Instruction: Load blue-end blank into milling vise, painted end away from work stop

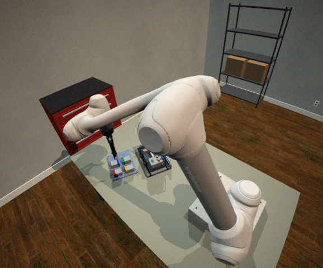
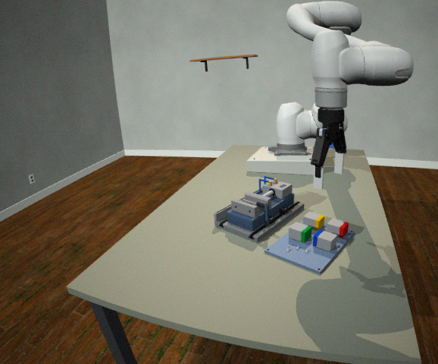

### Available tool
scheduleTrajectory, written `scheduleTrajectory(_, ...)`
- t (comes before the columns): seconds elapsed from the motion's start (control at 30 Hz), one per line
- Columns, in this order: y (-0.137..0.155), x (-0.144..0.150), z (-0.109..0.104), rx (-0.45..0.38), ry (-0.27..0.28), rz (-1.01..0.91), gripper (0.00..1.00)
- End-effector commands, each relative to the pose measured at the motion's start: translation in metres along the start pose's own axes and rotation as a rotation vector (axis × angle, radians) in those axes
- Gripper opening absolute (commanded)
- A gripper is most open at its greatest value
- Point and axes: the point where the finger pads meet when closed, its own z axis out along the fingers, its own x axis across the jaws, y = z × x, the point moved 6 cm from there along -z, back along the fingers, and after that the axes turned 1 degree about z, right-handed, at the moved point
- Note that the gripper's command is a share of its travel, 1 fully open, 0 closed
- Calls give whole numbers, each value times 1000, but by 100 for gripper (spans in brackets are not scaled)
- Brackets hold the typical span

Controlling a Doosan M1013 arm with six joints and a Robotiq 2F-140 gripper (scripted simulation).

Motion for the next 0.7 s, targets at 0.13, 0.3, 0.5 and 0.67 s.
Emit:
scheduleTrajectory(0.13,0,0,-3,0,0,0,100)
scheduleTrajectory(0.3,0,0,-4,0,0,0,100)
scheduleTrajectory(0.5,0,0,-6,0,0,0,100)
scheduleTrajectory(0.67,0,0,-7,0,0,0,100)
